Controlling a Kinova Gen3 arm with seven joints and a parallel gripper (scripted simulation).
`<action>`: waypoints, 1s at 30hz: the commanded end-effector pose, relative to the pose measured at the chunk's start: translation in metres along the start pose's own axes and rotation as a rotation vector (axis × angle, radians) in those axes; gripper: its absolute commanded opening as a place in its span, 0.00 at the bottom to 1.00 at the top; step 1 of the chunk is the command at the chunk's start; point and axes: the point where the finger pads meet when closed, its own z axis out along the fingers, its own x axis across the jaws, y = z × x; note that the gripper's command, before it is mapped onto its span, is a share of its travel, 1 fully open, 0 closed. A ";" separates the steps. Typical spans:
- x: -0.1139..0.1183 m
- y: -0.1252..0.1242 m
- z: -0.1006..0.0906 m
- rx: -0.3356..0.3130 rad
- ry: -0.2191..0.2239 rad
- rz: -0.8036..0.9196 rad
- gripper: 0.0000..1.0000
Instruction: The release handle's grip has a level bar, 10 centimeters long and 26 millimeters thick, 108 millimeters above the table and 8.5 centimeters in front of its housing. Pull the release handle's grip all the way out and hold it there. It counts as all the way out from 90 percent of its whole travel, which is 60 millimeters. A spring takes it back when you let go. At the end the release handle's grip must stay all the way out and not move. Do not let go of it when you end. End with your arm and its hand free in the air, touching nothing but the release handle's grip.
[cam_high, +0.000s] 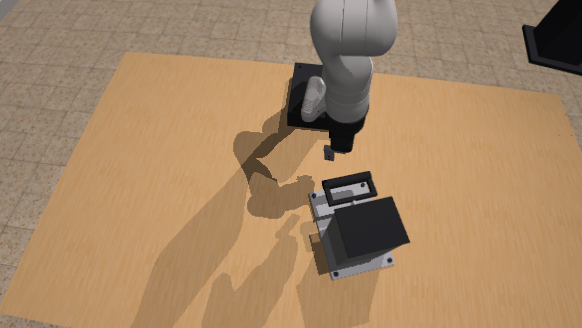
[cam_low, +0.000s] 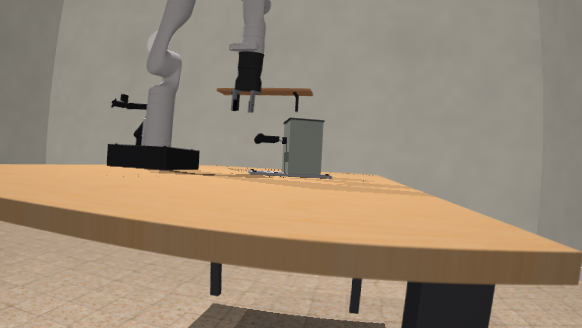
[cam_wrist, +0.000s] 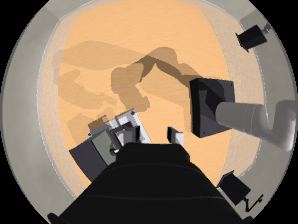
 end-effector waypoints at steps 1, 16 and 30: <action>0.000 0.002 0.000 0.000 0.001 -0.006 1.00; -0.008 0.011 0.003 0.036 -0.009 -0.109 1.00; -0.015 0.021 0.005 0.065 -0.020 -0.200 1.00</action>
